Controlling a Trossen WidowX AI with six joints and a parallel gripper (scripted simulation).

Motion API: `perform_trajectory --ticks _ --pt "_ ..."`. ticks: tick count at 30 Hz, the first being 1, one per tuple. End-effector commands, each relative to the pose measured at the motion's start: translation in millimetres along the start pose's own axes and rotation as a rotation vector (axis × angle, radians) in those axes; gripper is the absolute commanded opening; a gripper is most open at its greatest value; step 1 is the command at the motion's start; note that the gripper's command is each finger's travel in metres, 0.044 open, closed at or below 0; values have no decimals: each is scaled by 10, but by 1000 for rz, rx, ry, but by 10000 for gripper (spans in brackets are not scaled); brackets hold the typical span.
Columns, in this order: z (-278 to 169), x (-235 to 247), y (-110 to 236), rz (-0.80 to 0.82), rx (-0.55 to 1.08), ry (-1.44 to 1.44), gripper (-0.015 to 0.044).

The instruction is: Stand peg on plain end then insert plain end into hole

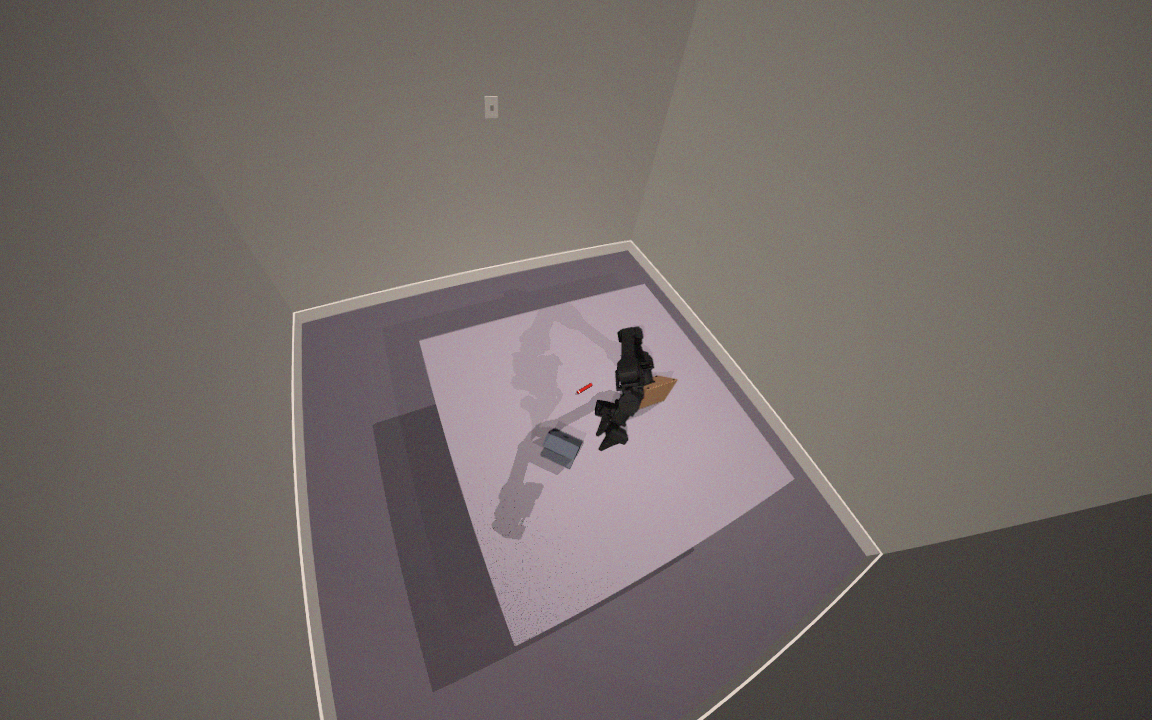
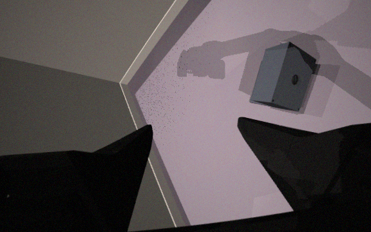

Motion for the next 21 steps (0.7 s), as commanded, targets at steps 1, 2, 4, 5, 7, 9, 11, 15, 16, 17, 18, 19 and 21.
perform_trajectory --ticks 1,2,4,5,7,9,11,15,16,17,18,19,21 --pt "18 -13 -7 -4 0 4 426" --pt "73 -52 -27 -15 -1 17 440" --pt "267 -204 -98 -56 -1 63 440" --pt "370 -293 -134 -79 0 88 440" --pt "566 -481 -199 -124 6 138 440" --pt "748 -681 -257 -169 16 188 440" --pt "916 -893 -305 -213 29 238 440" --pt "1206 -1344 -375 -298 68 337 440" --pt "1269 -1462 -386 -318 80 362 440" --pt "1327 -1582 -395 -338 93 386 440" --pt "1381 -1702 -401 -358 107 410 440" --pt "1431 -1824 -405 -377 122 434 440" --pt "1518 -2071 -406 -414 155 481 440"
Point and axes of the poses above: the point midway between the two fingers, 35 mm back from their tips, its own y axis back along the fingers, its own x axis across the jaws, z = x × y, the point moved 4 cm from there along y, back along the fingers, and after that the axes turned 15 degrees about -y, right-handed, at the moved point
